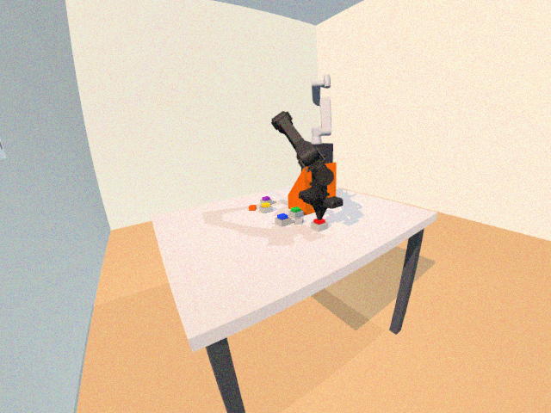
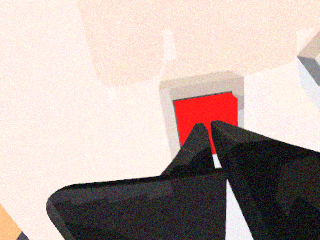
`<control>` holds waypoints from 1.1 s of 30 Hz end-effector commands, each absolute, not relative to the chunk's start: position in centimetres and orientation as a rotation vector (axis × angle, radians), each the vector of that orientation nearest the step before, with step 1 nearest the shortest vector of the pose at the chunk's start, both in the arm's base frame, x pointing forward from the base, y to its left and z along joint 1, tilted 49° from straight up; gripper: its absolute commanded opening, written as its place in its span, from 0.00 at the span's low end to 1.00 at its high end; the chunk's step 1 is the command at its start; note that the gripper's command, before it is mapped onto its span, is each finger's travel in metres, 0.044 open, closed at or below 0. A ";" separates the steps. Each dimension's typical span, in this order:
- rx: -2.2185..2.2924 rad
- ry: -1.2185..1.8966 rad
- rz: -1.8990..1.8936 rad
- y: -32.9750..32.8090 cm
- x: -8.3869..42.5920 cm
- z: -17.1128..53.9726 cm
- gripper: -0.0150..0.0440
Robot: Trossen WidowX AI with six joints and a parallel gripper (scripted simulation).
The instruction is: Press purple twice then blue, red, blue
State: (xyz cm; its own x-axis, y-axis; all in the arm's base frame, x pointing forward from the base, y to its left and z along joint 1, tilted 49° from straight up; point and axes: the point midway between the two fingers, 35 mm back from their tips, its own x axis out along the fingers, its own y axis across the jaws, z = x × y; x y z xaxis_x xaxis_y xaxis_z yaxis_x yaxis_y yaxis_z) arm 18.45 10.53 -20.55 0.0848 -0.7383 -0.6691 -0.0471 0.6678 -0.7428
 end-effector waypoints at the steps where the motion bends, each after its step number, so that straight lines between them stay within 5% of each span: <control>1: -0.719 1.409 -0.585 10.0 18.4 -20.9 0.29; 20: -0.719 1.409 -0.585 10.0 18.4 -20.9 0.29; 33: -0.717 1.412 -0.581 16.2 17.7 -15.6 0.29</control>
